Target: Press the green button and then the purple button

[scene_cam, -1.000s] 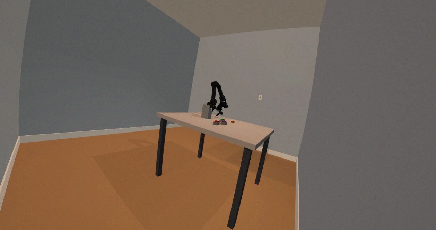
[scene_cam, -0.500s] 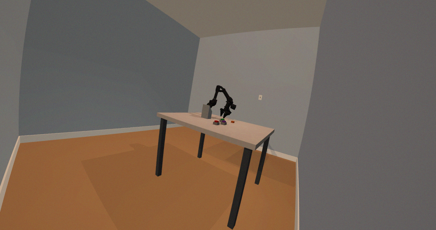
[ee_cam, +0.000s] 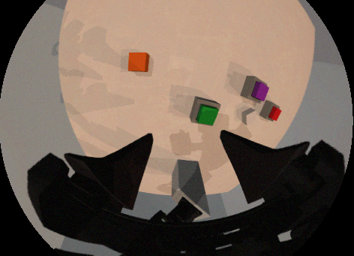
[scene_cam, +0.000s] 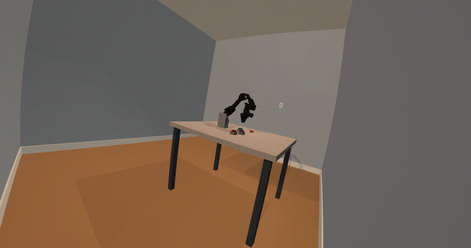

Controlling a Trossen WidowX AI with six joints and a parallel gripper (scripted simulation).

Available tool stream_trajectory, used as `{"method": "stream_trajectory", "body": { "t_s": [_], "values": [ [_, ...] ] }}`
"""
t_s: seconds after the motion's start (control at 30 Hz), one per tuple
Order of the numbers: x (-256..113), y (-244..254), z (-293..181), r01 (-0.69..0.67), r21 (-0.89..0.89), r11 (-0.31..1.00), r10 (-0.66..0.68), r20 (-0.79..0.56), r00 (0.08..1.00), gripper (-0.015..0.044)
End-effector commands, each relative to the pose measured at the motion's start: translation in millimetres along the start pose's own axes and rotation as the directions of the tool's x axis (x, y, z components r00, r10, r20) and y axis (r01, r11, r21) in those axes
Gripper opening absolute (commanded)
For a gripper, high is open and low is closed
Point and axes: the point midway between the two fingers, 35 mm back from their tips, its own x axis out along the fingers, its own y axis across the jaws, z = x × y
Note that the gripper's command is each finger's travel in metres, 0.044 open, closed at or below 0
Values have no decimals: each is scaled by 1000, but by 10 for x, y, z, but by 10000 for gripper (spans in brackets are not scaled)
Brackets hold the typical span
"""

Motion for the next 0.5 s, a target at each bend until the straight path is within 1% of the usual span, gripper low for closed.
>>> {"method": "stream_trajectory", "body": {
  "t_s": [0.0, 0.07, 0.27, 0.33, 0.43, 0.47],
  "values": [
    [-244, -436, -93, -50, 215, 975, 33, 84, 996, 400],
    [-279, -499, -116, -60, 245, 968, 37, 98, 995, 400],
    [-279, -499, -116, -60, 245, 968, 37, 98, 995, 400],
    [-175, -504, -97, -58, 245, 968, 35, 97, 995, 348],
    [239, -484, -56, -60, 245, 968, 37, 98, 994, 269],
    [312, -474, -55, -61, 244, 968, 38, 98, 994, 242]
  ]
}}
